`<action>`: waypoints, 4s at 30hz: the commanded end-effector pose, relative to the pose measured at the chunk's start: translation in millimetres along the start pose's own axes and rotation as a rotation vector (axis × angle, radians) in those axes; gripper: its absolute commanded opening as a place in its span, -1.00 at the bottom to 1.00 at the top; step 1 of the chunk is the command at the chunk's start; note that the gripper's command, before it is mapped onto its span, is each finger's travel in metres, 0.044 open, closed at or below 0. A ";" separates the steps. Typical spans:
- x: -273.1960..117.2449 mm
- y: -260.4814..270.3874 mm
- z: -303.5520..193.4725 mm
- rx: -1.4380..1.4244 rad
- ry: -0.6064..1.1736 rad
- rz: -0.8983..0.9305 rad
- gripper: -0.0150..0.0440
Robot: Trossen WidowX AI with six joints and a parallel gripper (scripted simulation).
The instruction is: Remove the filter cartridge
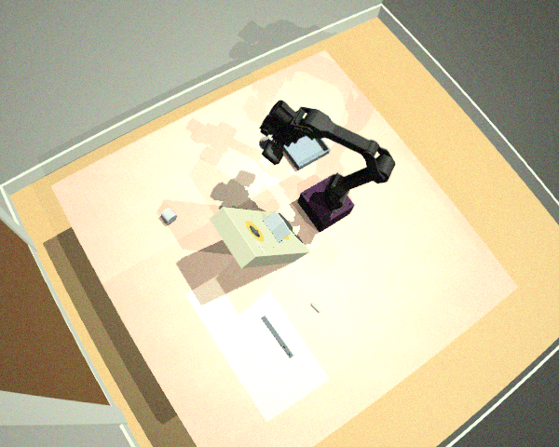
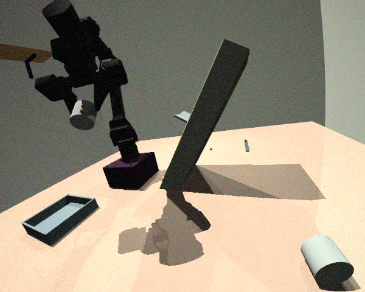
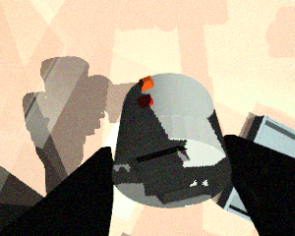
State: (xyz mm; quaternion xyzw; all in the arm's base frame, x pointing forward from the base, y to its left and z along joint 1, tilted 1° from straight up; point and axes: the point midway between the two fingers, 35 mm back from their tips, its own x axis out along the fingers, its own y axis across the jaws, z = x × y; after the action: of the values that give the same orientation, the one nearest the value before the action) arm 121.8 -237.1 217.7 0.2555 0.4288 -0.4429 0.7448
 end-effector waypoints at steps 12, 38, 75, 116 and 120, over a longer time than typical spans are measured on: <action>14.4 -41.4 -6.9 0.163 -0.015 -0.095 -0.49; 76.9 -159.1 -93.0 0.556 -0.015 -0.333 -0.49; 149.1 -185.9 -172.1 0.684 -0.008 -0.408 -0.14; 98.5 -189.6 -138.0 0.681 -0.022 -0.412 1.00; 98.5 -189.6 -138.0 0.681 -0.022 -0.412 1.00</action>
State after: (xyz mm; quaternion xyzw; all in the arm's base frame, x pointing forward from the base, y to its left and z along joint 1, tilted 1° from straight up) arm -78.1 -265.9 63.9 0.3910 0.2914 -0.7028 0.5179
